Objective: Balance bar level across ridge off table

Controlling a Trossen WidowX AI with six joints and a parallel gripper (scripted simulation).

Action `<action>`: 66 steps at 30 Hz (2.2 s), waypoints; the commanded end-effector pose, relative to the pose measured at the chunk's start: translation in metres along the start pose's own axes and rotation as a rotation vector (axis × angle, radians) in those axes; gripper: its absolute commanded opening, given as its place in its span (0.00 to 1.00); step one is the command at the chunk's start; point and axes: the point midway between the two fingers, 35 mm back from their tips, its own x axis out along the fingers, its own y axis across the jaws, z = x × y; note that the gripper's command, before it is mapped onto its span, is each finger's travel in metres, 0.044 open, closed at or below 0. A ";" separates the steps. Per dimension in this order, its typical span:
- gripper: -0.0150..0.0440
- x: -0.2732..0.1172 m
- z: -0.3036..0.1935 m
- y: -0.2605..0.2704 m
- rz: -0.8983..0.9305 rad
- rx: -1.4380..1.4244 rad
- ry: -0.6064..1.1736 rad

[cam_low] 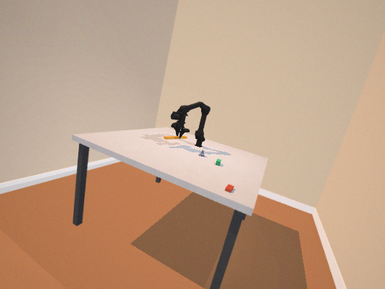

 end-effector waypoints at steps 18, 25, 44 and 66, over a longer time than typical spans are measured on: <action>0.25 -0.040 0.001 0.016 0.004 0.042 -0.023; 0.25 -0.040 0.006 0.040 0.007 0.114 -0.024; 0.25 -0.042 0.009 0.107 0.014 0.307 -0.022; 0.25 -0.044 -0.006 0.185 0.022 0.523 -0.018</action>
